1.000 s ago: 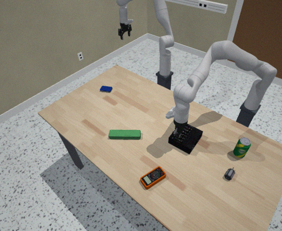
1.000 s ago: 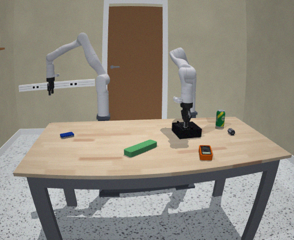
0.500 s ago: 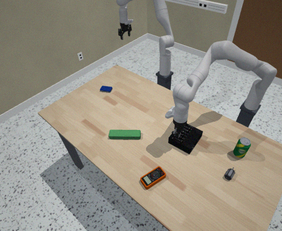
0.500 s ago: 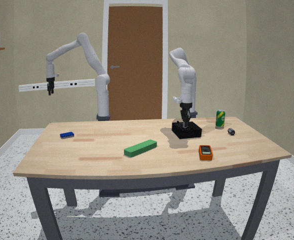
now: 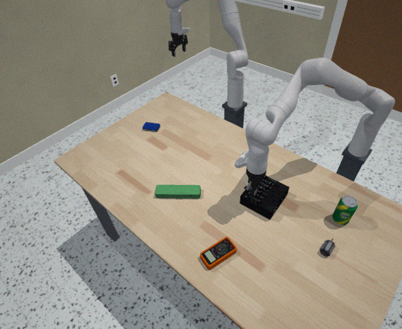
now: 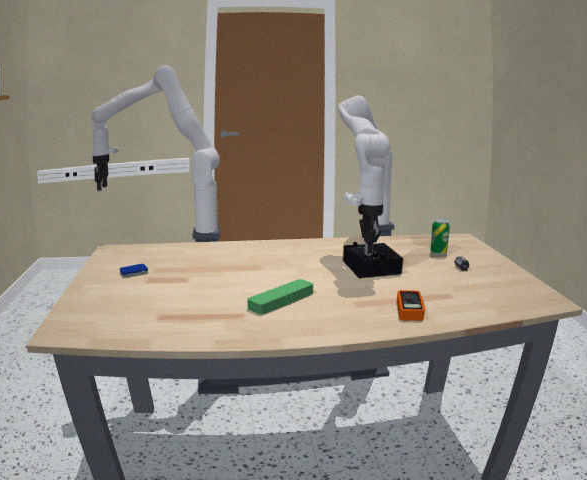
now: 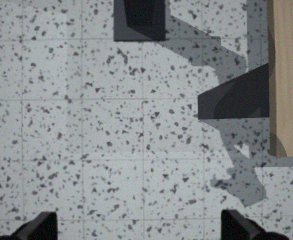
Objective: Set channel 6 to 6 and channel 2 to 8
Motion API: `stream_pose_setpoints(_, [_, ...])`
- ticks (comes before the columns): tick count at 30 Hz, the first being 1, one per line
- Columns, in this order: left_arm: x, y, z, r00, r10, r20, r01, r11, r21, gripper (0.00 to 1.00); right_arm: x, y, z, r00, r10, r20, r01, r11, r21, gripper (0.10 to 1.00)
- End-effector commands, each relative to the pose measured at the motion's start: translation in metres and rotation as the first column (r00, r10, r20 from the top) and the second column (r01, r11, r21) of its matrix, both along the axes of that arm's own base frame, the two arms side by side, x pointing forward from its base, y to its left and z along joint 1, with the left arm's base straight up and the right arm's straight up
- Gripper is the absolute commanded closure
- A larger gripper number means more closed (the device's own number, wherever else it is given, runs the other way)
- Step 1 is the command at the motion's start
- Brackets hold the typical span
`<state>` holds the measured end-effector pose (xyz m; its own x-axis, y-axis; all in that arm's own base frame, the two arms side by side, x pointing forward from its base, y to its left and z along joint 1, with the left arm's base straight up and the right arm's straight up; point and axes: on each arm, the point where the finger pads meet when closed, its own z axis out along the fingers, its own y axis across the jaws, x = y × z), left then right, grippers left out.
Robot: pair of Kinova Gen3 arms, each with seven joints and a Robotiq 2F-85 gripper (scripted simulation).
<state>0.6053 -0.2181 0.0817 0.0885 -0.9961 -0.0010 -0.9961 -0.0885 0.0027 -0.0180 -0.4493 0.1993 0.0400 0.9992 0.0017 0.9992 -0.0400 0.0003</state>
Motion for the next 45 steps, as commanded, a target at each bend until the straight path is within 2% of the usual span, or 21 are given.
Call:
stream_pose_setpoints(1, [0.001,0.0,0.005,1.0,0.0,0.003,0.0,1.0,-0.001,0.902,0.0,0.0,0.001,1.0,0.0,0.0,0.0,1.0,-0.002,0.099])
stream_pose_setpoints(6, [0.001,0.0,0.019,1.0,0.0,0.003,0.0,1.0,-0.001,0.902,0.0,0.0,0.001,1.0,0.0,0.0,0.0,1.0,-0.002,0.099])
stream_pose_setpoints(8, [0.001,0.0,0.019,1.0,0.0,0.003,0.0,1.0,-0.001,0.902,0.0,0.0,0.001,1.0,0.0,0.0,0.0,1.0,-0.002,0.099])
stream_pose_setpoints(15, [0.001,0.0,0.037,1.0,0.0,0.003,0.0,1.0,-0.001,0.902,0.0,0.0,0.001,1.0,0.0,0.0,0.0,1.0,-0.002,0.099])
stream_pose_setpoints(31, [0.001,0.0,0.039,1.0,0.0,0.003,0.0,1.0,-0.001,0.902,0.0,0.0,0.001,1.0,0.0,0.0,0.0,1.0,-0.002,0.099])
stream_pose_setpoints(32, [0.001,0.0,0.039,1.0,0.0,0.003,0.0,1.0,-0.001,0.001,0.0,0.0,0.001,1.0,0.0,0.0,0.0,1.0,-0.002,0.099])
stream_pose_setpoints(36, [0.001,0.0,0.042,1.0,0.0,0.003,0.0,1.0,-0.001,0.001,0.0,0.0,0.001,1.0,0.0,0.0,0.0,1.0,-0.002,0.099])
stream_pose_setpoints(40, [0.001,0.0,0.053,1.0,0.0,0.003,0.0,1.0,-0.001,0.001,0.0,0.0,0.001,1.0,0.0,0.0,0.0,1.0,-0.002,0.099])
stream_pose_setpoints(42, [0.001,0.0,0.053,1.0,0.0,0.003,0.0,1.0,-0.001,0.001,0.0,0.0,0.001,1.0,0.0,0.0,0.0,1.0,-0.002,0.099])
stream_pose_setpoints(45, [0.001,0.0,0.066,1.0,0.0,0.003,0.0,1.0,-0.001,0.001,0.0,0.0,0.001,1.0,0.0,0.0,0.0,1.0,-0.002,0.099])
